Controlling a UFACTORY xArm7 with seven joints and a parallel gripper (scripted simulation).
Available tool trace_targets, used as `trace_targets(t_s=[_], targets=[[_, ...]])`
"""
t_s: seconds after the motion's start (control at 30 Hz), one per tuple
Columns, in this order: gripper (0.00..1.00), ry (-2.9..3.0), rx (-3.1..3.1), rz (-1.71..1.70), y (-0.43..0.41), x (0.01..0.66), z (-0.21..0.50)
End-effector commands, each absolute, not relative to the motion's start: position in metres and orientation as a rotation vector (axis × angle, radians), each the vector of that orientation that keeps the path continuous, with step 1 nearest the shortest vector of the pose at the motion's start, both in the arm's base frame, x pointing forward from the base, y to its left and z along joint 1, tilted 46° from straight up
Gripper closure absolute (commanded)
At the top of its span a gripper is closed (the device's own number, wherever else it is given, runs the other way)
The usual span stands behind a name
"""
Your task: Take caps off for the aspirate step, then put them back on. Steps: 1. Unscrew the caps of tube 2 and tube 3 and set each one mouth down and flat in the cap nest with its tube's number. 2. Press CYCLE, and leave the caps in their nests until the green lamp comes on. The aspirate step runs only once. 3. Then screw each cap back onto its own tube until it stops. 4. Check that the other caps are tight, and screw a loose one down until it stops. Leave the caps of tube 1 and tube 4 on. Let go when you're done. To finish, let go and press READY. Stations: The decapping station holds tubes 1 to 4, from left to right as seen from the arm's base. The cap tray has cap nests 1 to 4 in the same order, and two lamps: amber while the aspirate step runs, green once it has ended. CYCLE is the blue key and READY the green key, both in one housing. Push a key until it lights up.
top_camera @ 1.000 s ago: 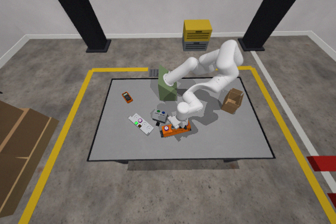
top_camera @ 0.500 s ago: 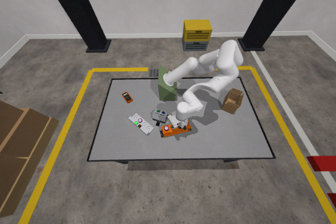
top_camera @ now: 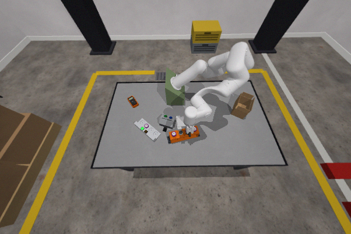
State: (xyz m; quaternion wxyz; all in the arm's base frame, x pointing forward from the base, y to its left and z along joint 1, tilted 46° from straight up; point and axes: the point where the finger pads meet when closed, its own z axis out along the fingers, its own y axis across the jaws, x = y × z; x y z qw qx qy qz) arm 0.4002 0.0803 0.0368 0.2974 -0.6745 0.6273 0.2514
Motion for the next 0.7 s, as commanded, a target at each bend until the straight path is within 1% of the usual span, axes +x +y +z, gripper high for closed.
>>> trace_targets(t_s=[0.0,0.33,0.37,0.67], targets=[[1.0,1.839,-1.668,0.738,0.0791,0.4019,0.0373],[1.0,1.921,-1.598,0.773,0.0792,0.4019,0.0373],[0.54,1.921,-1.598,0.773,0.0792,0.4019,0.0373],[0.54,1.921,-1.598,0.773,0.0792,0.4019,0.0373]])
